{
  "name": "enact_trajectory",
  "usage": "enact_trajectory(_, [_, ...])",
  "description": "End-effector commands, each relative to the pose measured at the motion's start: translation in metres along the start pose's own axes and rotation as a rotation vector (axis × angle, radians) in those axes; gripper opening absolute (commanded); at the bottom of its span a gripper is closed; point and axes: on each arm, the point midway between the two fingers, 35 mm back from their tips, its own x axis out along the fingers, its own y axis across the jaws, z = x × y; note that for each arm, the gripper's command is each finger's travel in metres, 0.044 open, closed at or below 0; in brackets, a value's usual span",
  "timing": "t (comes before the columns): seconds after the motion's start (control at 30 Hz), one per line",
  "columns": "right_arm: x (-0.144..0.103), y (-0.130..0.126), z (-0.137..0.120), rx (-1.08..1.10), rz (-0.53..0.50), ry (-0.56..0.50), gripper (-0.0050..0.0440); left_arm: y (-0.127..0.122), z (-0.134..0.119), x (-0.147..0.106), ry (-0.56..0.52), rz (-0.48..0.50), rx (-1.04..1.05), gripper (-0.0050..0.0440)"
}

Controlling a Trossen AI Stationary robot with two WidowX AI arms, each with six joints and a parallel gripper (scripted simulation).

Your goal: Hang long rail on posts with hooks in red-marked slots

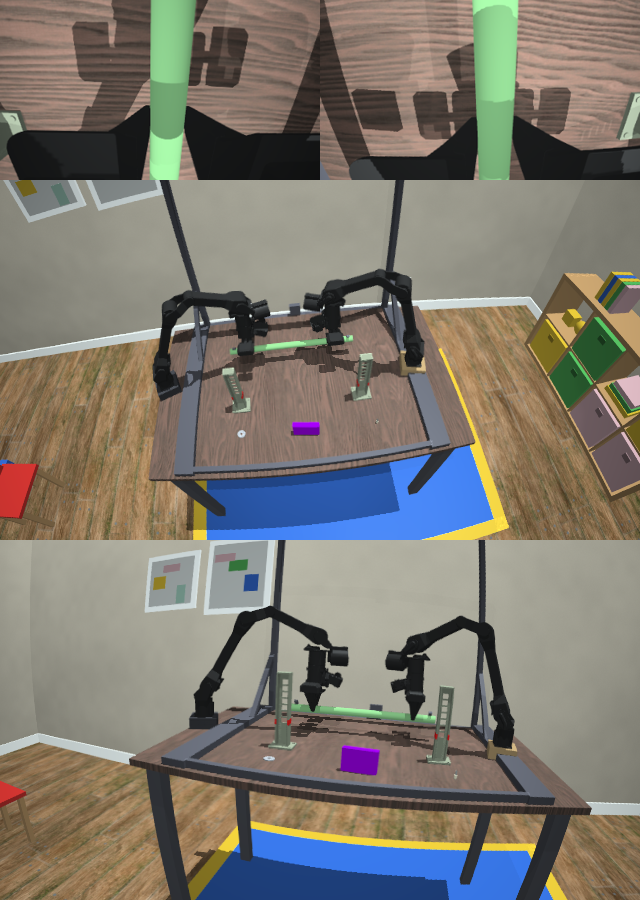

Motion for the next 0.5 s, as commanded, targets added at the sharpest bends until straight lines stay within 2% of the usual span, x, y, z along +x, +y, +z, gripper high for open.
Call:
enact_trajectory(0.0, [-0.0158,-0.0024,0.0025,-0.002,0.094,-0.044,-0.0050,0.0020,0.0022,-0.0127,-0.039,-0.085,0.003,-0.0050])
enact_trajectory(0.07, [-0.0158,-0.0032,0.0025,-0.003,0.122,-0.044,-0.0050,0.0033,0.0022,-0.0125,-0.038,-0.129,0.004,-0.0050])
enact_trajectory(0.13, [-0.0158,-0.0032,0.0025,-0.003,0.122,-0.044,-0.0050,0.0033,0.0022,-0.0125,-0.038,-0.129,0.004,-0.0050])
enact_trajectory(0.47, [-0.0149,-0.0082,0.0026,-0.008,0.294,-0.045,-0.0050,0.0082,0.0023,-0.0117,-0.039,-0.296,0.009,-0.0050])
